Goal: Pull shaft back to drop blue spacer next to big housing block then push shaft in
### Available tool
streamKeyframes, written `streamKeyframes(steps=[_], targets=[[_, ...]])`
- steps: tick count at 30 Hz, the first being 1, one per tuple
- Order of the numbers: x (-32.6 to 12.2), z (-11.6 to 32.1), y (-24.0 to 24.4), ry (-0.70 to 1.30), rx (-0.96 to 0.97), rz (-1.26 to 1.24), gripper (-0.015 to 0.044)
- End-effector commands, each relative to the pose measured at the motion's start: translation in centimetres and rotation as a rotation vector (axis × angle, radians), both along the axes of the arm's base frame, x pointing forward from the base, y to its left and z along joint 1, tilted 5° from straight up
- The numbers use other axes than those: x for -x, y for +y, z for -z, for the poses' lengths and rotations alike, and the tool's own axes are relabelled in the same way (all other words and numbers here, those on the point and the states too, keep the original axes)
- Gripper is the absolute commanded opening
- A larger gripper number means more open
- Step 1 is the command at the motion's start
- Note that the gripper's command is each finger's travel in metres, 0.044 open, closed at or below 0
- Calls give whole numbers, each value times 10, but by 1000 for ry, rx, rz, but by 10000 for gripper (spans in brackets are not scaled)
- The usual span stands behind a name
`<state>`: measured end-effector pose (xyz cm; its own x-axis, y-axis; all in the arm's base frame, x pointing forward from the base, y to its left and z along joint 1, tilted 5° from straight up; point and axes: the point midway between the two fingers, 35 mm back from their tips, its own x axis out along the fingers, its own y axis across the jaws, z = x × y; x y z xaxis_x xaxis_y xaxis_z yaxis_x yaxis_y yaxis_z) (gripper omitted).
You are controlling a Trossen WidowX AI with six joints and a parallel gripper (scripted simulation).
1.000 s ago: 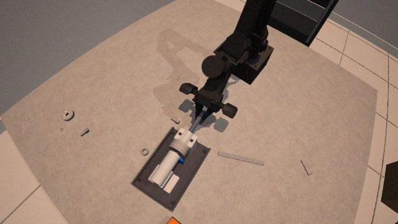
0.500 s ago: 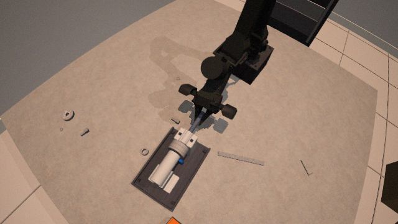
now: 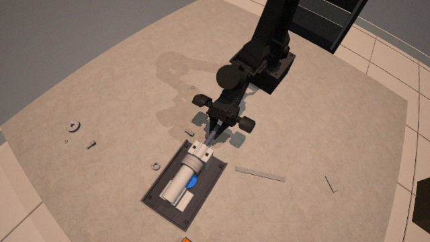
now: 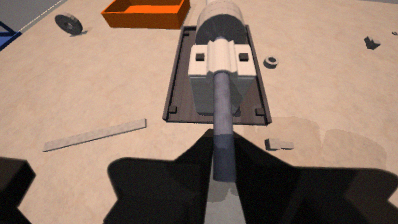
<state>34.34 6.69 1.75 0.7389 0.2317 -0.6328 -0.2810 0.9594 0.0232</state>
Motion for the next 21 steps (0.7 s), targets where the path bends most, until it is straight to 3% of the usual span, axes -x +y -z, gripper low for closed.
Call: streamKeyframes(steps=[1,21], targets=[[-3,-1,1,-5,-1,1,0],[-9,-2,2,-5,-1,1,0]])
